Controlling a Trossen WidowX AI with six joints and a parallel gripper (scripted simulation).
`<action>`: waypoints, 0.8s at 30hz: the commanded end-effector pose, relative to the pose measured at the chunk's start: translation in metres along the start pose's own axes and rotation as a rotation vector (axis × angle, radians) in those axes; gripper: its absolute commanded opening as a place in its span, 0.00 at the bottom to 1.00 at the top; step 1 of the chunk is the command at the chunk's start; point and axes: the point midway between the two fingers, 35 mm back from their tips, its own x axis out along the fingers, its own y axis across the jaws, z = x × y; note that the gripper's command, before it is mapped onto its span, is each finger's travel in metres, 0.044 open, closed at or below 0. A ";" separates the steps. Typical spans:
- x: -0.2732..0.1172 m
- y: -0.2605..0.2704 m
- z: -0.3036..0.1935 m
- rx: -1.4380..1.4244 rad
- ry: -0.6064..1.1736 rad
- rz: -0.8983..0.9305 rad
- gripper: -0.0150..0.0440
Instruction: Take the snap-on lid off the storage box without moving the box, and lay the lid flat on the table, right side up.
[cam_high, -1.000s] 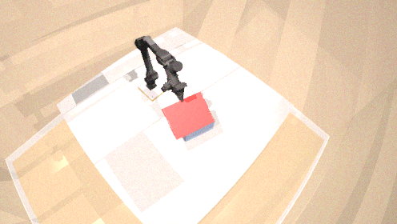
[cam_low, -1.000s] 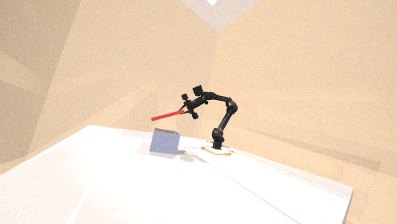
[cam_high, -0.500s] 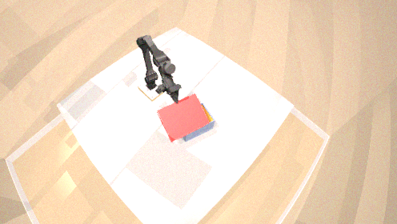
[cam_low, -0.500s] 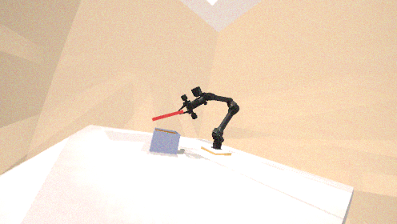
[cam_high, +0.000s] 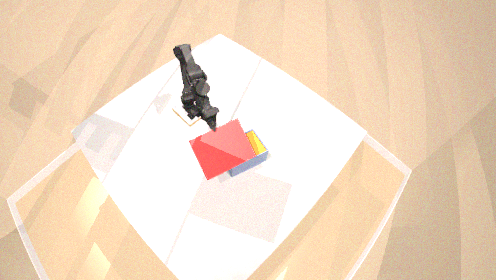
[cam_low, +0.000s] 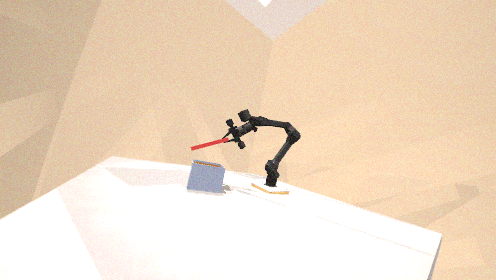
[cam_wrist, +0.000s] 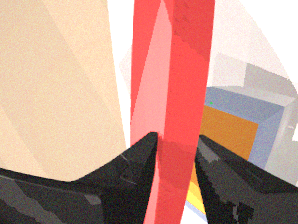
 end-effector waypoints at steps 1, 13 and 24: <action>-0.002 0.002 0.006 -0.006 0.002 0.012 0.25; -0.003 0.001 0.030 -0.008 0.001 0.011 0.25; -0.004 0.000 0.052 -0.009 0.000 0.011 0.25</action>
